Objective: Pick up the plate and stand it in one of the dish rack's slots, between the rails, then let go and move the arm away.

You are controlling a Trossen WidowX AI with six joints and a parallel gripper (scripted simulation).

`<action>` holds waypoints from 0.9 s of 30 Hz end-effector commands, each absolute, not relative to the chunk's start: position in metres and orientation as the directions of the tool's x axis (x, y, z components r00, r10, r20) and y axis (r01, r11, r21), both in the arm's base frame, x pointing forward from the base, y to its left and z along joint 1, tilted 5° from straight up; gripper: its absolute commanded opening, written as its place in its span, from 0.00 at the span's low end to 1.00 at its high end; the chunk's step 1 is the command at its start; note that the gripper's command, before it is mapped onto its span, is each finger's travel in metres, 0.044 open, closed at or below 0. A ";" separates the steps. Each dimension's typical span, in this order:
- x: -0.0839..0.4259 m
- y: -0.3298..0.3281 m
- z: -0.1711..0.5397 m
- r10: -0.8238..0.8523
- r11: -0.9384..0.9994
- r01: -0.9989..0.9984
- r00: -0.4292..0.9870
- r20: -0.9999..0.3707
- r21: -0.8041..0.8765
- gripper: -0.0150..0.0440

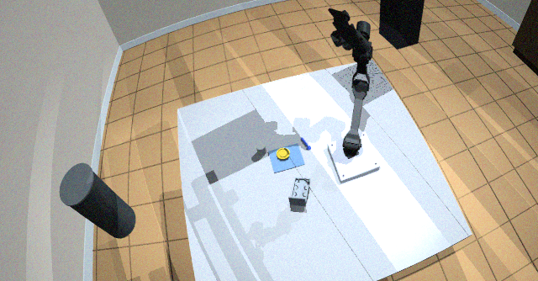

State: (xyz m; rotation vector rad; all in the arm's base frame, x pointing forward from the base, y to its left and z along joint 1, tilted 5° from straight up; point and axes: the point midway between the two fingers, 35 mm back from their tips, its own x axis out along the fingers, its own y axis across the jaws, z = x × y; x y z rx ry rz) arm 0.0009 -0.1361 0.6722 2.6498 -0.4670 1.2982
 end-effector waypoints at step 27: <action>0.130 0.006 0.648 -0.012 -0.342 -0.579 0.791 0.612 0.740 0.93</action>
